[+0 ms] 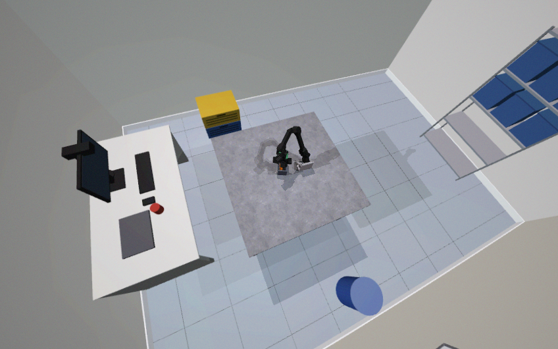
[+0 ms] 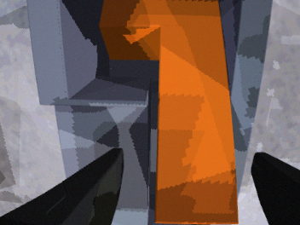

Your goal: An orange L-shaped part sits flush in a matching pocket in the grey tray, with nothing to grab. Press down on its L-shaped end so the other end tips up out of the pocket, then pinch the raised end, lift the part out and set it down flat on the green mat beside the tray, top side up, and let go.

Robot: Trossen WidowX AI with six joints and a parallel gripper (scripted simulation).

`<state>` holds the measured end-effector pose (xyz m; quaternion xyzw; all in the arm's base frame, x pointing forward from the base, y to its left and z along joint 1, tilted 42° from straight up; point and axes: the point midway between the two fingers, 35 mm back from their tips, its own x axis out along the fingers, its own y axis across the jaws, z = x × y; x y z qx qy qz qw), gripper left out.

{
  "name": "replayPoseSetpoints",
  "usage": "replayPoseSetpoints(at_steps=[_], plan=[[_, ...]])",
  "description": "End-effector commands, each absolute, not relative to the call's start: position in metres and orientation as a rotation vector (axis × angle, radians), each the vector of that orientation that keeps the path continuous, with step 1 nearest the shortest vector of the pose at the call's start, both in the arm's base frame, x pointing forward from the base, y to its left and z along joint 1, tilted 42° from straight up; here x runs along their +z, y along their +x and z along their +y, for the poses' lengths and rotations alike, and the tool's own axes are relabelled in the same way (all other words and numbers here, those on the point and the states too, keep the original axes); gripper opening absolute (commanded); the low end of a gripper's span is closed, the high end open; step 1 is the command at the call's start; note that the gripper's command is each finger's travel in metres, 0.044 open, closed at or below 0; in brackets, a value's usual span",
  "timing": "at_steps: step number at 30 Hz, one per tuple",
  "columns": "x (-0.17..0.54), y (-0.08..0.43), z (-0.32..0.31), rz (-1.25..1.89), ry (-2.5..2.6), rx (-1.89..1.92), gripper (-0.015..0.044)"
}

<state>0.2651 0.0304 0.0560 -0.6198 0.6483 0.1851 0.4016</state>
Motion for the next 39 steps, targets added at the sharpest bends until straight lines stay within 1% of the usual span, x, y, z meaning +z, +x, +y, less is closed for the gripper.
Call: replayPoseSetpoints(at_steps=[1, 2, 7, 17, 20, 39], plan=[[0.052, 0.265, 0.025, 1.642, -1.573, 0.469, 0.028], [0.052, 0.265, 0.025, 1.642, -1.573, 0.469, 0.028], [0.054, 0.265, 0.028, 1.64, -1.567, 0.468, 0.0149], [0.054, 0.265, 0.028, 1.64, -1.567, 0.468, 0.0082], [0.054, 0.265, 0.028, 1.64, -1.567, 0.468, 0.0003], [0.069, 0.263, 0.041, 1.642, -1.571, 0.47, 0.0]])
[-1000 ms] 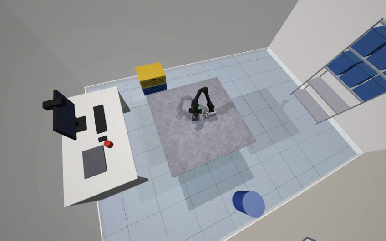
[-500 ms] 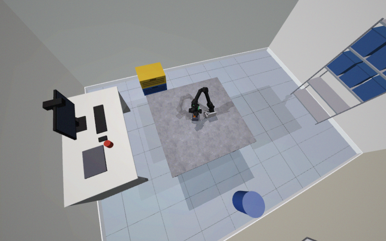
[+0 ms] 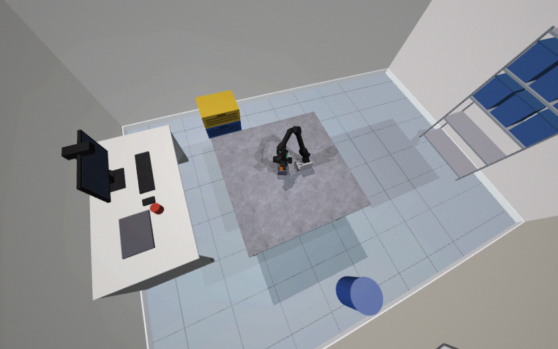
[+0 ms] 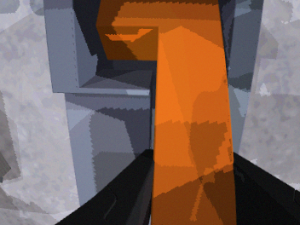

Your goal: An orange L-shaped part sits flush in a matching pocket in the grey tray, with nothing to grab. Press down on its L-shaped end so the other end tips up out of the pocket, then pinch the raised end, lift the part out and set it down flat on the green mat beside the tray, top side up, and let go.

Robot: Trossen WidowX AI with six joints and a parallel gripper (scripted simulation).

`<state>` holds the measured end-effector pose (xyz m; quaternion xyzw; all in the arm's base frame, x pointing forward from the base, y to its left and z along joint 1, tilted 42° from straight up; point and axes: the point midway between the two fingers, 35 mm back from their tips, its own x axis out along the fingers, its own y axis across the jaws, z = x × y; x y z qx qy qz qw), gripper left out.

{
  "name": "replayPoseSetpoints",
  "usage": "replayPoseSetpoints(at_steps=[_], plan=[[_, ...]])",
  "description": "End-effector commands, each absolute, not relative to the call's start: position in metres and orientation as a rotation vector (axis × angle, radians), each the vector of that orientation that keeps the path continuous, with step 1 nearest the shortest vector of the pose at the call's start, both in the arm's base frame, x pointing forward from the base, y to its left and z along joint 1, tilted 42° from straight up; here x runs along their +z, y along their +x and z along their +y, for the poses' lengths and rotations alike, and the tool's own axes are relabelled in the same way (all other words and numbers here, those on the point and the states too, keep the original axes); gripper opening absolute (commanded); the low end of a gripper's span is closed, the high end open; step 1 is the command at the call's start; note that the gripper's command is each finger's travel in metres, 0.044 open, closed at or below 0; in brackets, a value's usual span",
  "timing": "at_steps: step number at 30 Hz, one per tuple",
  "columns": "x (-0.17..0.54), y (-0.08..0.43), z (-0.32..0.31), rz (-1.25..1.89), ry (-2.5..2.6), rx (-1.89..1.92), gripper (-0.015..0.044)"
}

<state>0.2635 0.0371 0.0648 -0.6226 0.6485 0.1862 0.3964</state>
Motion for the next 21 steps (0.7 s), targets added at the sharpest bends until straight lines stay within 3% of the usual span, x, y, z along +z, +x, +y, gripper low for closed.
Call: replayPoseSetpoints(at_steps=[1, 21], plan=[[0.07, 0.263, 0.042, 1.642, -1.571, 0.47, 0.0], [0.093, 0.26, 0.063, 1.642, -1.572, 0.472, 0.0]])
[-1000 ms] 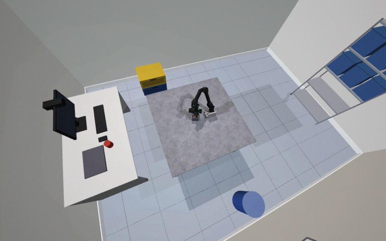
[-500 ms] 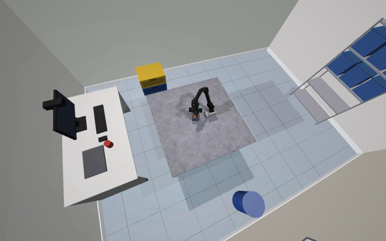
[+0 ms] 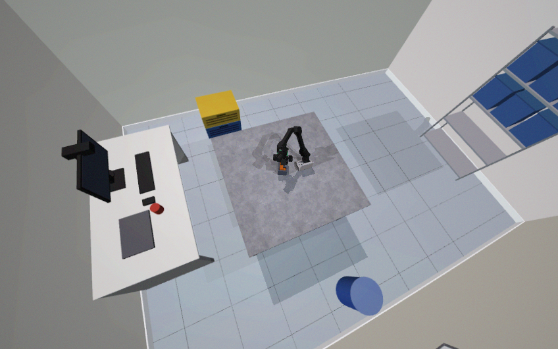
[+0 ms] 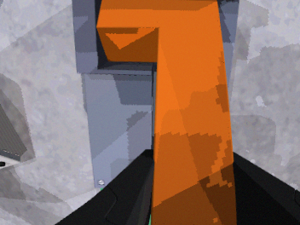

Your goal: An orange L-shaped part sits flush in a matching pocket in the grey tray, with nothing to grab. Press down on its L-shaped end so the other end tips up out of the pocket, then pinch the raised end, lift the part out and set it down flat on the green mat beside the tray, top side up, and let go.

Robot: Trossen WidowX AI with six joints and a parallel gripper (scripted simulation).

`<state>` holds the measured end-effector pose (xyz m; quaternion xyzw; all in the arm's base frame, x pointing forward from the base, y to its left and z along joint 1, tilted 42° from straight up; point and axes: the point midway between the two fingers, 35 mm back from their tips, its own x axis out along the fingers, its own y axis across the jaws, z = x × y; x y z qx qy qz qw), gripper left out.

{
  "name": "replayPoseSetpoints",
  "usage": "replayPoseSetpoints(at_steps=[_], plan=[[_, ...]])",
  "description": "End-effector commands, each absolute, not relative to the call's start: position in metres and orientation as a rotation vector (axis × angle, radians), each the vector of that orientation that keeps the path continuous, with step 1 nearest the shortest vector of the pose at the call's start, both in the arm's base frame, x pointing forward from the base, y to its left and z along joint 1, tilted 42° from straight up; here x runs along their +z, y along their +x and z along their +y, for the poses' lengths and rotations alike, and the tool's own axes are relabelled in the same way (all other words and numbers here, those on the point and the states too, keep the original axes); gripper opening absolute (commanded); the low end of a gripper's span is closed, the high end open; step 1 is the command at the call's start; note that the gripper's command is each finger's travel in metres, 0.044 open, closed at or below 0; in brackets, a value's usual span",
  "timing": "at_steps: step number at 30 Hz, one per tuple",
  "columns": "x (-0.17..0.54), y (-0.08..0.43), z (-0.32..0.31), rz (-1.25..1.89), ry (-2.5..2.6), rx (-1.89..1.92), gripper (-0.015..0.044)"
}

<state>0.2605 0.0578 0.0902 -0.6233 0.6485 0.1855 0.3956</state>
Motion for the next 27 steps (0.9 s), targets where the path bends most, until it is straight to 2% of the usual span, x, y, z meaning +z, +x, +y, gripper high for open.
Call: replayPoseSetpoints(at_steps=[1, 27], plan=[[0.095, 0.26, 0.064, 1.642, -1.572, 0.472, 0.0], [0.118, 0.257, 0.085, 1.643, -1.572, 0.473, 0.0]])
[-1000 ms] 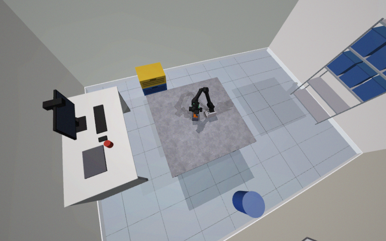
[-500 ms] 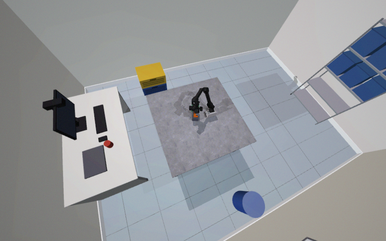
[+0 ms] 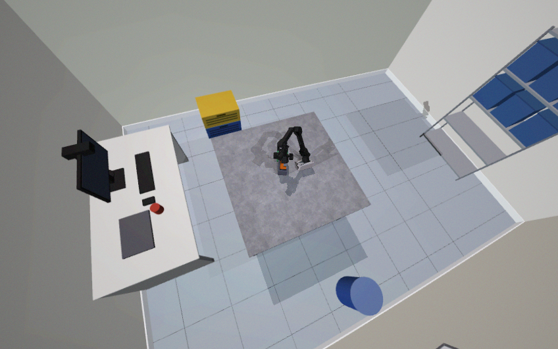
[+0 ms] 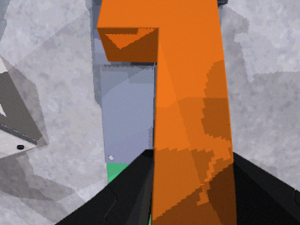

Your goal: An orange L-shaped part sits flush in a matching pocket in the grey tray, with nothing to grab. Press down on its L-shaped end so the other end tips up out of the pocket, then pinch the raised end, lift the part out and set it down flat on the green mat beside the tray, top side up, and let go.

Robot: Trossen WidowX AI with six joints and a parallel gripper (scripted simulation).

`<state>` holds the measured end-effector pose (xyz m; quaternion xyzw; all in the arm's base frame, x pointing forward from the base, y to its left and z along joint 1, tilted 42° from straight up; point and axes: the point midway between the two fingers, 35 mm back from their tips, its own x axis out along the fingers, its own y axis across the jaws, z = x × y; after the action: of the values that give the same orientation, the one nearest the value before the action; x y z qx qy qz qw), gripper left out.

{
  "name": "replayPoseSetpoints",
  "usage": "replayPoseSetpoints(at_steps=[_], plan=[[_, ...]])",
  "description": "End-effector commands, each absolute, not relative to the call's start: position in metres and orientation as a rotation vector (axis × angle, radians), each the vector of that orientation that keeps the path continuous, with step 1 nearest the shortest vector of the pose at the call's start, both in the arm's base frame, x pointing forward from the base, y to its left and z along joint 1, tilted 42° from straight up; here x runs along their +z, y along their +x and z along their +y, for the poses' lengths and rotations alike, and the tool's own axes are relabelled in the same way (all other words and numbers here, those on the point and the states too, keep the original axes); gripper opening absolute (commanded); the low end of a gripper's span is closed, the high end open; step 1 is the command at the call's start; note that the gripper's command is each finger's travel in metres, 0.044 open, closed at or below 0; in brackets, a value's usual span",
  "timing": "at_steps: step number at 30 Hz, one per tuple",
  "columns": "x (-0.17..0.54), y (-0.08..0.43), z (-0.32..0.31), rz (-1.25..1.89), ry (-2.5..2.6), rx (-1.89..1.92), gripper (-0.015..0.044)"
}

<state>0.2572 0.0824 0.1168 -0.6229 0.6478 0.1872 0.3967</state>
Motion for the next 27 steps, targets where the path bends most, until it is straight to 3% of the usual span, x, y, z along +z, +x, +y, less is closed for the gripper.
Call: replayPoseSetpoints(at_steps=[1, 27], plan=[[0.119, 0.257, 0.084, 1.643, -1.572, 0.473, 0.0], [0.179, 0.219, 0.007, 1.63, -1.578, 0.475, 0.0]])
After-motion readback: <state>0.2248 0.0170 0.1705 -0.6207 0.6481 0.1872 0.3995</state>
